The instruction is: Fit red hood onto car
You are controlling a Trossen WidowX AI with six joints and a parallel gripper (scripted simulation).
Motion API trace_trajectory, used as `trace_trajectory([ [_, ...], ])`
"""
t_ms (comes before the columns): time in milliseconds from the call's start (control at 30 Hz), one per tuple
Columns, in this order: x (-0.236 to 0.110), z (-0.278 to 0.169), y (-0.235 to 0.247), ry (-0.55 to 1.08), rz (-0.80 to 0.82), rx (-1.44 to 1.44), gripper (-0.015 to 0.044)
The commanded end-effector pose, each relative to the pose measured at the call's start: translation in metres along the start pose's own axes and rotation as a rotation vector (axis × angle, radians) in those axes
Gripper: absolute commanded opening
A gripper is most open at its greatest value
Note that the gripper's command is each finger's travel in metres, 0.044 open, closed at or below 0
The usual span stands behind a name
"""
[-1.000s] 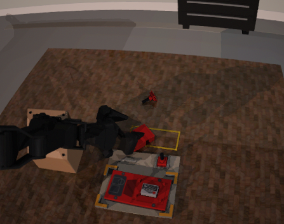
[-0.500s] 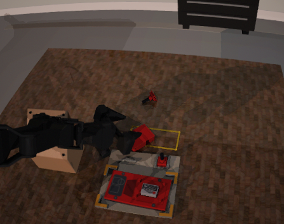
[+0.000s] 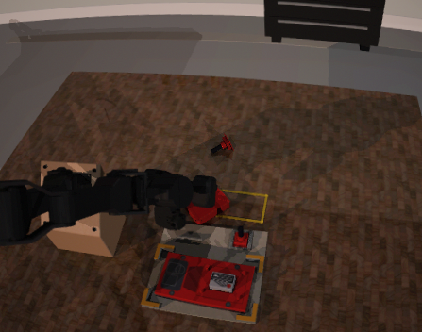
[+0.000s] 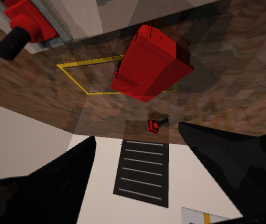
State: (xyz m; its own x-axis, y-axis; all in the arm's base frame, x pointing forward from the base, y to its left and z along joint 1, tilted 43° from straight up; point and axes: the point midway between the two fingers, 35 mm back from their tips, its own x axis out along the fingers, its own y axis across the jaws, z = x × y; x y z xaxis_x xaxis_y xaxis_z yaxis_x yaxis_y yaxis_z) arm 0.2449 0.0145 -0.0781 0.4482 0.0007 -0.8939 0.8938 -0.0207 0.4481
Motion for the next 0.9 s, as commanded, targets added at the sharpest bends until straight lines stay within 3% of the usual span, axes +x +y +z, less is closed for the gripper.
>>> trace_trajectory([
  [0, 0.018, -0.001, -0.004, -0.093, -0.196, -0.518, 0.044],
  [233, 0.031, -0.005, -0.006, -0.109, -0.552, -1.337, 0.044],
  [500, 0.03, -0.016, 0.005, 0.055, -1.025, -2.209, 0.044],
  [867, 0.029, -0.018, 0.007, 0.102, -1.091, -2.324, 0.044],
])
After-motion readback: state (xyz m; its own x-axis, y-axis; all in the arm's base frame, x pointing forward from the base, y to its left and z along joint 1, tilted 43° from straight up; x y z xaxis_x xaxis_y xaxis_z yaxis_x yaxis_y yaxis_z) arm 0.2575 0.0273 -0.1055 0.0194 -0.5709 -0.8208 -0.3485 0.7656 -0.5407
